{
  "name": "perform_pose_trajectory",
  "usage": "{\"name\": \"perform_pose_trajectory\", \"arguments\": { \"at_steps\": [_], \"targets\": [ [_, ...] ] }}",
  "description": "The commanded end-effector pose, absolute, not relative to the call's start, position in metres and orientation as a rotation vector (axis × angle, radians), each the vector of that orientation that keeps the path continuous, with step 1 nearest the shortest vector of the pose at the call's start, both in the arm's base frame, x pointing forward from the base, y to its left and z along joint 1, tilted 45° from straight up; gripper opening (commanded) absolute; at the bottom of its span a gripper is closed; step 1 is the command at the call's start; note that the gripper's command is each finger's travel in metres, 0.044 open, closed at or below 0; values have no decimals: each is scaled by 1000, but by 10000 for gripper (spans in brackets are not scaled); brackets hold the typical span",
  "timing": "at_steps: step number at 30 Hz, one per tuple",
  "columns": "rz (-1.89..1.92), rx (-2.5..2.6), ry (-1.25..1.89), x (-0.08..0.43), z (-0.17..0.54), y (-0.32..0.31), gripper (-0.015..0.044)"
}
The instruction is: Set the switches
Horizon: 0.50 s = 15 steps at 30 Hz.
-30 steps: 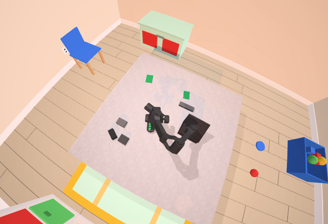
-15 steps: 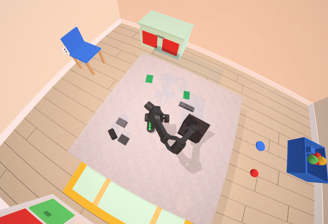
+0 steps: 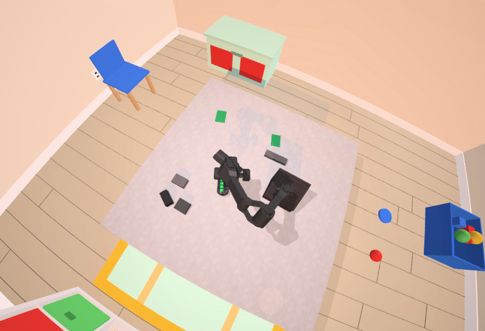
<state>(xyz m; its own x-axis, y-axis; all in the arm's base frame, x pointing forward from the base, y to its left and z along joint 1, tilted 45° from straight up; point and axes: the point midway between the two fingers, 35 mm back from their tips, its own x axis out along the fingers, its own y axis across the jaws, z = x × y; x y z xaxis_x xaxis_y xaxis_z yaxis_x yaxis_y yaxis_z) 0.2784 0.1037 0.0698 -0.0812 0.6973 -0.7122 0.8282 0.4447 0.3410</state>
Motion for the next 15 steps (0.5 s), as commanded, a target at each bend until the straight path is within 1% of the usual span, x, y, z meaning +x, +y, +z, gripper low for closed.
{"name": "perform_pose_trajectory", "arguments": {
  "at_steps": [1,15],
  "targets": [
    [-188,1299,1822,278,70,104,26],
    [-188,1299,1822,278,70,104,394]
  ]
}}
